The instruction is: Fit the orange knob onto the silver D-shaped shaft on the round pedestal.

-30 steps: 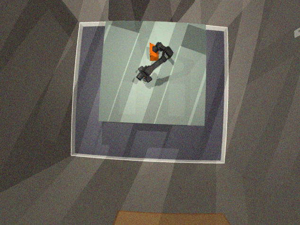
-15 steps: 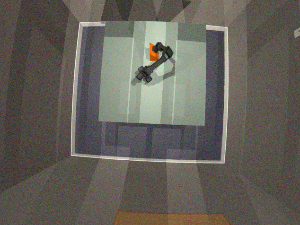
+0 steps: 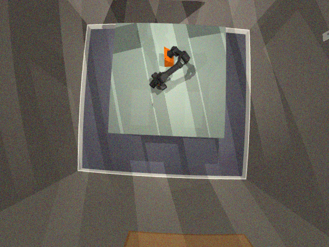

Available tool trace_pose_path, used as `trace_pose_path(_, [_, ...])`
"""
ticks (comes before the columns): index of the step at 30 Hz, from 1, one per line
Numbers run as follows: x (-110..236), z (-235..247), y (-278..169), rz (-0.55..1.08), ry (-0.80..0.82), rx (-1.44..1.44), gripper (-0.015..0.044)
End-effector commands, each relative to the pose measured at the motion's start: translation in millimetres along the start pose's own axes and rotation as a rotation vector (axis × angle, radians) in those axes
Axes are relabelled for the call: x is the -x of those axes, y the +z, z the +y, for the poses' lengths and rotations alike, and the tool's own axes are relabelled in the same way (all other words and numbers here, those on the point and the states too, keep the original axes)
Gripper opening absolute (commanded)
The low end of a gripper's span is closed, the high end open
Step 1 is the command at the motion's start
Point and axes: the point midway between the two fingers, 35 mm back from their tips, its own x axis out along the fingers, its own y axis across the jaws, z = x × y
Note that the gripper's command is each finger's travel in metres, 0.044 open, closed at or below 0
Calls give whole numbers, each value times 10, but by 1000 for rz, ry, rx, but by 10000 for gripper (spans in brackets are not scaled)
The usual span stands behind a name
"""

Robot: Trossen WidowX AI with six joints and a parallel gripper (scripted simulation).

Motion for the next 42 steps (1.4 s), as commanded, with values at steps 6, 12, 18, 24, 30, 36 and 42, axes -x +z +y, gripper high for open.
trace_pose_path(6, [53,30,15,3,-4,33,0])
trace_pose_path(12, [20,36,13,3,-4,33,0])
trace_pose_path(18, [1,22,7,3,-4,33,0])
trace_pose_path(24, [1,10,7,3,-4,33,0])
trace_pose_path(30, [-9,9,7,3,-4,33,0])
trace_pose_path(36, [-13,9,7,3,-4,65,0])
trace_pose_path(42, [-17,9,7,3,-4,62,0])
